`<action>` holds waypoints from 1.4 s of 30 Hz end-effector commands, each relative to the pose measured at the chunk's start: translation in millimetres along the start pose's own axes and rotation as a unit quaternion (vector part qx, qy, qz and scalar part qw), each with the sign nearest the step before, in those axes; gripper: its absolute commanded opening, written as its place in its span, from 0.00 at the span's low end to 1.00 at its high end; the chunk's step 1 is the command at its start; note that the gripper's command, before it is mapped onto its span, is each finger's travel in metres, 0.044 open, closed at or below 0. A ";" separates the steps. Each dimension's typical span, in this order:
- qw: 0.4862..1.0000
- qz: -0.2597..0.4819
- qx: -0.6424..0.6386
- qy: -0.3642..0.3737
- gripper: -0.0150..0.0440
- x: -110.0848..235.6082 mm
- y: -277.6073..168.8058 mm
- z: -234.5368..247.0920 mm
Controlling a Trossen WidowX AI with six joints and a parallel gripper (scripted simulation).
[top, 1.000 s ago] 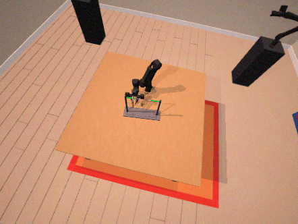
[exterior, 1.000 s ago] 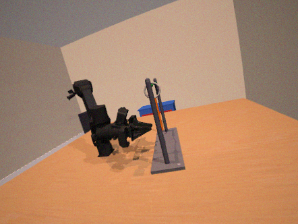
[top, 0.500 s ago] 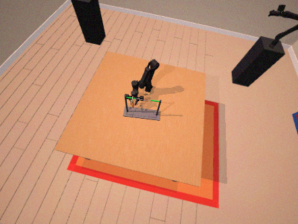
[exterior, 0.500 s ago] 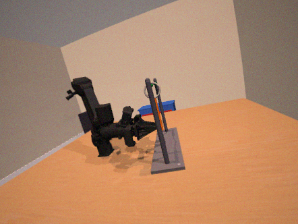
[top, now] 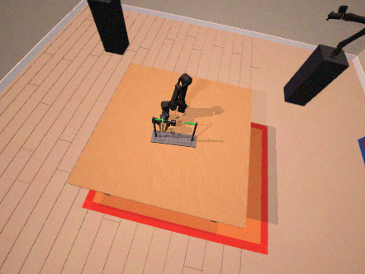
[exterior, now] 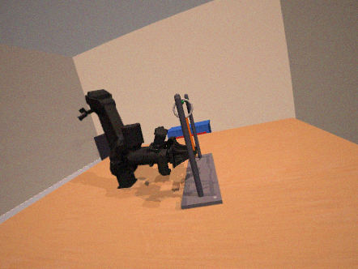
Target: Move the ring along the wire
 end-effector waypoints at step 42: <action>1.000 -0.003 0.000 0.000 0.48 -24.6 -0.6 3.2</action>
Point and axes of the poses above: the point midway between the two fingers, 35 mm back from their tips, its own x axis back along the fingers, its own z axis across the jaws, y = z × x, the point moved 4 cm from there along x, back along the fingers, and after that the axes turned 13 degrees about x, right-handed, at the moved point
